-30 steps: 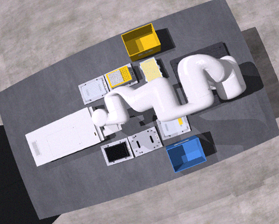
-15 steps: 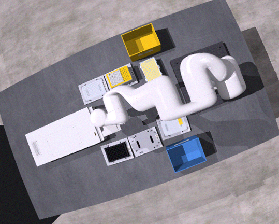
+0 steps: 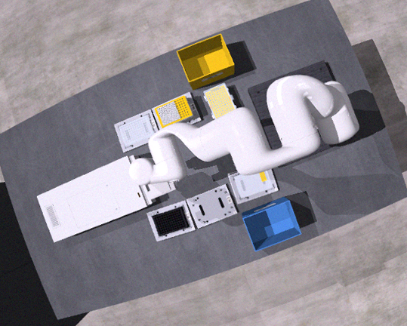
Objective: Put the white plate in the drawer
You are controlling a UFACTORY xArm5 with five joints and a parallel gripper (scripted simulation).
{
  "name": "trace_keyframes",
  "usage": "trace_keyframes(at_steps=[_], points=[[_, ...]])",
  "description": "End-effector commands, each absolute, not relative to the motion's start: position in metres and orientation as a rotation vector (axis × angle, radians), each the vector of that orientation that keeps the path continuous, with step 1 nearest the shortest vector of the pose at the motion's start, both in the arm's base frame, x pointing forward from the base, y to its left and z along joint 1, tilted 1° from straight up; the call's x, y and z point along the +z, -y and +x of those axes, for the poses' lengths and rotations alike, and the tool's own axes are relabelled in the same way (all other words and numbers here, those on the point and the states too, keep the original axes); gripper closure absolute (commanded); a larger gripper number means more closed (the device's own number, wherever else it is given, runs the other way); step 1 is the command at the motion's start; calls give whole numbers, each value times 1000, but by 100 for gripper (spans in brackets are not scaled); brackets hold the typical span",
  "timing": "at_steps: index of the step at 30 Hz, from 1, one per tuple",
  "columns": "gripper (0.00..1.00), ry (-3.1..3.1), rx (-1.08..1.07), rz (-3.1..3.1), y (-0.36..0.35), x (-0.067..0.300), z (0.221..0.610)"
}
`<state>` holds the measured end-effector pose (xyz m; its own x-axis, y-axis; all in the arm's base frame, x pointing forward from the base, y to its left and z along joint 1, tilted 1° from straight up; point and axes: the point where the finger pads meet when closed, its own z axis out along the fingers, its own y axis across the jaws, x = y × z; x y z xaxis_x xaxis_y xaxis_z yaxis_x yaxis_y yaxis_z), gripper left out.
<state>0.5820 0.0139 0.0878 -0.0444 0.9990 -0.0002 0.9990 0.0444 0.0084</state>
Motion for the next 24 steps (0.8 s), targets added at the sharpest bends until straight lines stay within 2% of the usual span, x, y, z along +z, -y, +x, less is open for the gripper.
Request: trace_keyframes(at_steps=[1,24], points=[[100,-2267,22,2169,-14,97,583],[100,-2267,22,2169,-14,130,583]])
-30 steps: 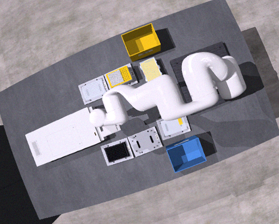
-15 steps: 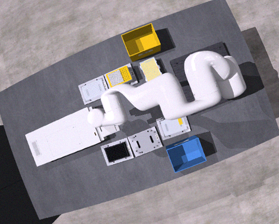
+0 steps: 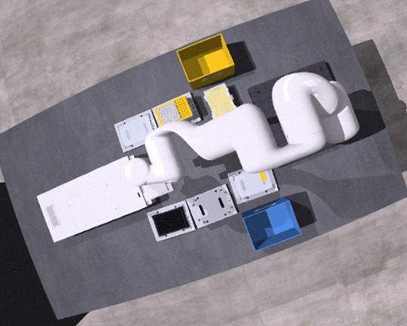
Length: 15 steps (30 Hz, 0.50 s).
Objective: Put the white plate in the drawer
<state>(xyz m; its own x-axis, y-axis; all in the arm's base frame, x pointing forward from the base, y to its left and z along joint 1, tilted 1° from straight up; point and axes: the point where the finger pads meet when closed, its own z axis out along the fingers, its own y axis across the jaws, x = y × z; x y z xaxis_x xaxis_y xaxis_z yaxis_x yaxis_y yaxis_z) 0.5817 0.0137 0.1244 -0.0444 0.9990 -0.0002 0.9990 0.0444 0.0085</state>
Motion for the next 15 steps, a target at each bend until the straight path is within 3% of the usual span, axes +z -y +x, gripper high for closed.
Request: trace_keyframes(at_steps=[1,8,9,15], points=[[100,-2267,22,2169,-14,130,583],[100,-2267,22,2169,-14,130,583],[0,-2231,22,2206,-14,133,579],[0,-2000,22,2419,-13,149,554]])
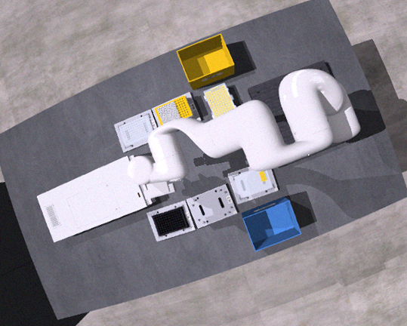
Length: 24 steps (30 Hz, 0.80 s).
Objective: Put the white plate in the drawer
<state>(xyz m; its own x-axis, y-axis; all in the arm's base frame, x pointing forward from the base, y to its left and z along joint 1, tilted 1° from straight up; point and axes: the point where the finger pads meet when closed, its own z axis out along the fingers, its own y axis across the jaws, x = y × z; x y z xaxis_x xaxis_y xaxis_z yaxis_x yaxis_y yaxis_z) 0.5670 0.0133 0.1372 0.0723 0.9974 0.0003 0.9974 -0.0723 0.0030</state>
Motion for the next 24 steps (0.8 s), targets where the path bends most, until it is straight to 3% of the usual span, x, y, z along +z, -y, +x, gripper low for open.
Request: trace_keyframes(at_steps=[1,24], points=[[0,-1960,22,2452,-13,152,549],[0,-1101,22,2945,-11,204,470]])
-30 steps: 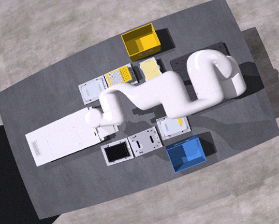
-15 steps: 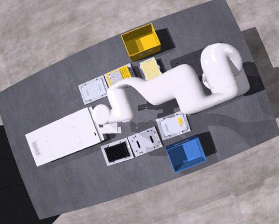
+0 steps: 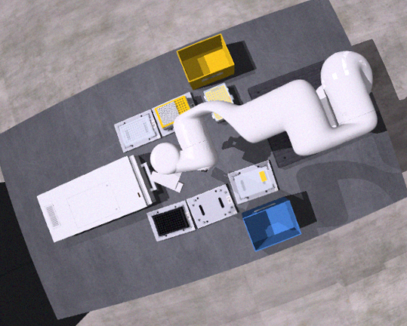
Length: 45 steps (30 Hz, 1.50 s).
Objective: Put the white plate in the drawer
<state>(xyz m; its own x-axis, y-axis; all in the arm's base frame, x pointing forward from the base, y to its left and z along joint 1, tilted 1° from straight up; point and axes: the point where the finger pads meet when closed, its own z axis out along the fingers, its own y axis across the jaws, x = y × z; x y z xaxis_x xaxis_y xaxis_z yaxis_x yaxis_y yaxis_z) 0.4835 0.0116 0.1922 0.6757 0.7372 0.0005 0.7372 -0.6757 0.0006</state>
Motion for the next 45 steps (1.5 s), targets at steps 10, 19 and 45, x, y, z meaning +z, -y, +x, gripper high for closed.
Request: trace_keyframes(at_steps=[10,19,45], points=[[0,-597,21,3089,-10,231,430],[0,-234,20,3139,-10,231,430],[0,-44,19,3148,-10,231,430]])
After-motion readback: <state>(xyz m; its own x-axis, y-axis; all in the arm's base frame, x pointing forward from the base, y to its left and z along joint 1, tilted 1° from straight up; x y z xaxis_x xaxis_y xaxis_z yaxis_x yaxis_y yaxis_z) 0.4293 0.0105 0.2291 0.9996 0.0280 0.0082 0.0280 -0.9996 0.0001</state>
